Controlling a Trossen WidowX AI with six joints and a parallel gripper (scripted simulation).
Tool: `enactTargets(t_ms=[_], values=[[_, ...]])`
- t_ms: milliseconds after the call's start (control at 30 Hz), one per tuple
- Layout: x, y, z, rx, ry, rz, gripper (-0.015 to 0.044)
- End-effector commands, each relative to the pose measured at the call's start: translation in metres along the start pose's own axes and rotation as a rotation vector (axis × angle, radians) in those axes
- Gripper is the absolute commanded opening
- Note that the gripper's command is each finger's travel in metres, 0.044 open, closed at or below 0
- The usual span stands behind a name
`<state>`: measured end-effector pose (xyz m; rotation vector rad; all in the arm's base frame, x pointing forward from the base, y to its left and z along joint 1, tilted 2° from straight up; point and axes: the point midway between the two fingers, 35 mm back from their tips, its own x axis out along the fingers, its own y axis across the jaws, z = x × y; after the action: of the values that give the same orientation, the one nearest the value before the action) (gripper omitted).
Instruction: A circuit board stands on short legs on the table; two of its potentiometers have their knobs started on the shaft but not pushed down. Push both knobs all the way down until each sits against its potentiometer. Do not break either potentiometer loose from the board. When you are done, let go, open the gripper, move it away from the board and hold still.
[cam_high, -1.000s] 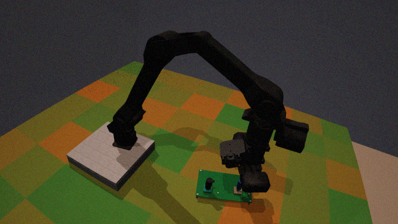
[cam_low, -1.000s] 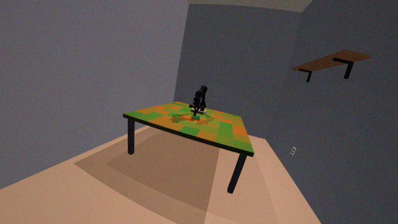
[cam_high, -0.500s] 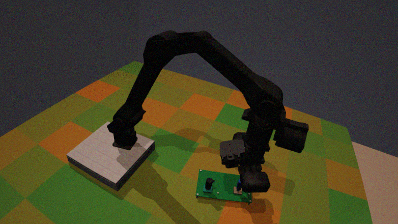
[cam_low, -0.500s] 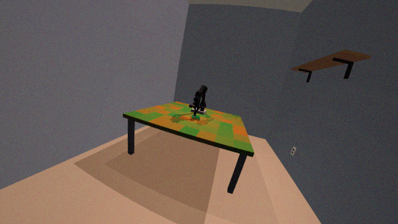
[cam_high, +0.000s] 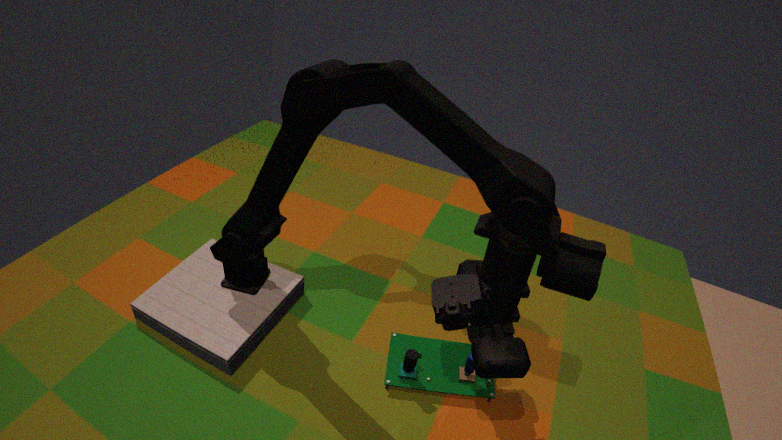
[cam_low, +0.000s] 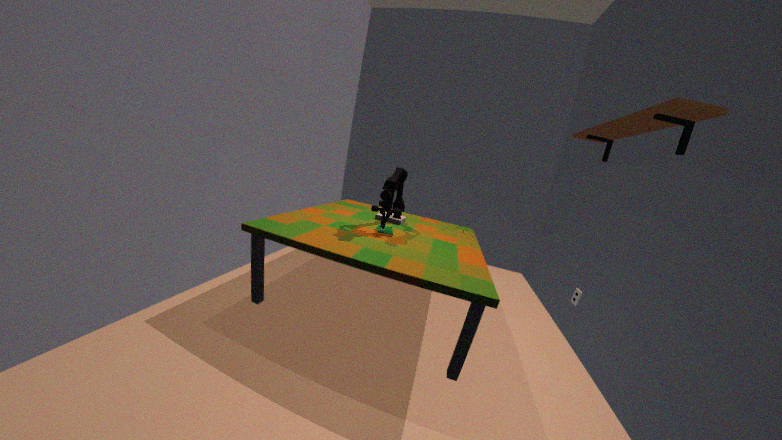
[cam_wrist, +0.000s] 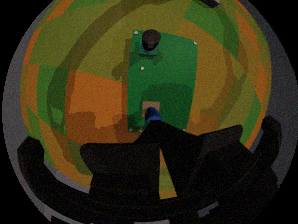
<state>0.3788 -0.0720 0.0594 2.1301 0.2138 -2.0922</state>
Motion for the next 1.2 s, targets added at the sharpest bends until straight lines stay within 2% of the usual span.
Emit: enactTargets(t_ms=[0,1167], values=[[0.0135,0.0013,-0.0010,0.004,-0.011,0.001,0.0000],[0.0175,0.0013,-0.0009,0.004,-0.011,0.001,0.0000]])
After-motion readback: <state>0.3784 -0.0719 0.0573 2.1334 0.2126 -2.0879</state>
